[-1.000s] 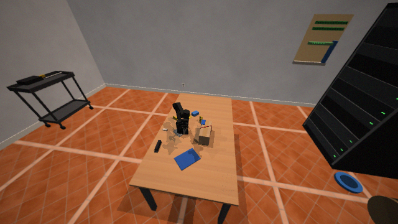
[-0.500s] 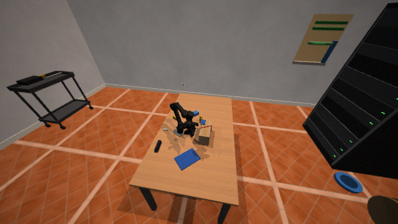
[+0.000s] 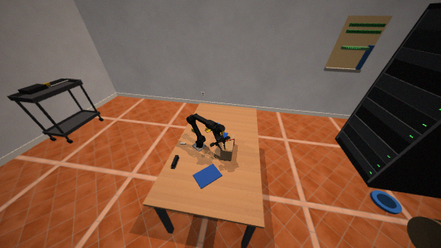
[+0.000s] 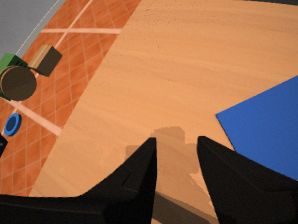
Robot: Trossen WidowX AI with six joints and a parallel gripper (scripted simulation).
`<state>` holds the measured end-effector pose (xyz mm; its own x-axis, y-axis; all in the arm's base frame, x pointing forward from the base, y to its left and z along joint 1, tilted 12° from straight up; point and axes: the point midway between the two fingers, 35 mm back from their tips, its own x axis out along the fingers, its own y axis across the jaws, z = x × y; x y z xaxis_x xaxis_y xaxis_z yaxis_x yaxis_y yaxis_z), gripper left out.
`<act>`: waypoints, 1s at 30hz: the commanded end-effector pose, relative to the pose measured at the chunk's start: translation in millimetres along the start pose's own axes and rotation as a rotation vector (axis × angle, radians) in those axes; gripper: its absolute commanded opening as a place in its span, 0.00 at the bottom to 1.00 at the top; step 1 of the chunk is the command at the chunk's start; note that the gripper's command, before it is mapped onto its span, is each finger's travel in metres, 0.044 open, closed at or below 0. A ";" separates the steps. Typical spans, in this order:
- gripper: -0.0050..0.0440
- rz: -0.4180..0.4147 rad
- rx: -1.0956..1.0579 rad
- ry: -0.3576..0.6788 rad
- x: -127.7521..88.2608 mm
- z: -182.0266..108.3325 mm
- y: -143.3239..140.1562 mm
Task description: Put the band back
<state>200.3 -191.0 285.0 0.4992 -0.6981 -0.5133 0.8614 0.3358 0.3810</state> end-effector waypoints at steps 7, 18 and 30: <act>0.34 0.087 -0.639 0.350 -12.9 -61.9 40.9; 0.34 0.301 -1.305 0.649 -53.0 -120.7 60.4; 0.34 0.430 -1.651 0.827 -78.1 -140.5 55.6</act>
<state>221.8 -30.8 237.7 0.1678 -0.1507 -0.9742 -0.3321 0.9218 -0.1998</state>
